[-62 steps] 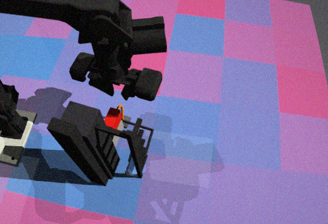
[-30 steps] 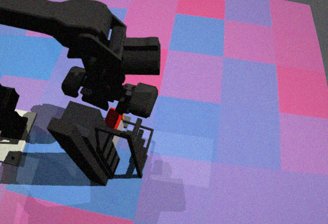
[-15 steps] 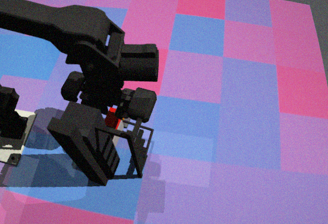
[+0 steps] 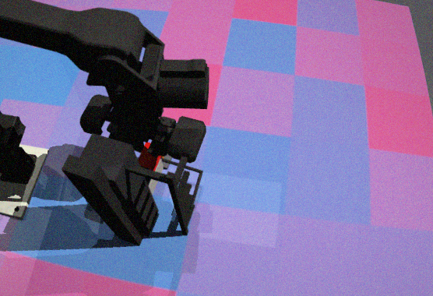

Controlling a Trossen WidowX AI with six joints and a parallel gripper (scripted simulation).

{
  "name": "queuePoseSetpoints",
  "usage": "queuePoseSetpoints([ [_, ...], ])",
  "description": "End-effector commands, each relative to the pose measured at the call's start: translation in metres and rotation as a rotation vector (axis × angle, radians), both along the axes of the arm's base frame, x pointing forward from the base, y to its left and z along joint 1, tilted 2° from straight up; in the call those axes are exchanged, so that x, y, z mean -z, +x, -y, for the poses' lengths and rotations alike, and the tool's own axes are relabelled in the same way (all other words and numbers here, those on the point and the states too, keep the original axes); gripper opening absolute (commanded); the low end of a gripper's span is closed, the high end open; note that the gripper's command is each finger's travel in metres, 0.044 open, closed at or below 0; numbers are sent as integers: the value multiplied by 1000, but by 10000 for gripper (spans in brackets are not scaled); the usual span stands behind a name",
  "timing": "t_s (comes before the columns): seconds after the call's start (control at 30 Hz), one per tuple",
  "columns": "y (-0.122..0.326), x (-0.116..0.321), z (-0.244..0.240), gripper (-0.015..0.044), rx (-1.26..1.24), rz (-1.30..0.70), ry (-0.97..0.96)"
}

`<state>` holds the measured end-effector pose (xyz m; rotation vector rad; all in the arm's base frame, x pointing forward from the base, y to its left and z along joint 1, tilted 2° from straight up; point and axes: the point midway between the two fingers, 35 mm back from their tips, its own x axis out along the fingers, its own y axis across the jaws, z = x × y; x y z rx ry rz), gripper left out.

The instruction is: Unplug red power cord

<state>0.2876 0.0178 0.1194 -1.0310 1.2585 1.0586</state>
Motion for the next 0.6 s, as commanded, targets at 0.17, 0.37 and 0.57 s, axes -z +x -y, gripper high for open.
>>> queuePoseSetpoints([
  [0.17,2,0,-3,0,1,4,-1],
  [0.37,5,-1,-12,0,0,3,0],
  [0.57,7,-2,-21,0,0,3,0],
])
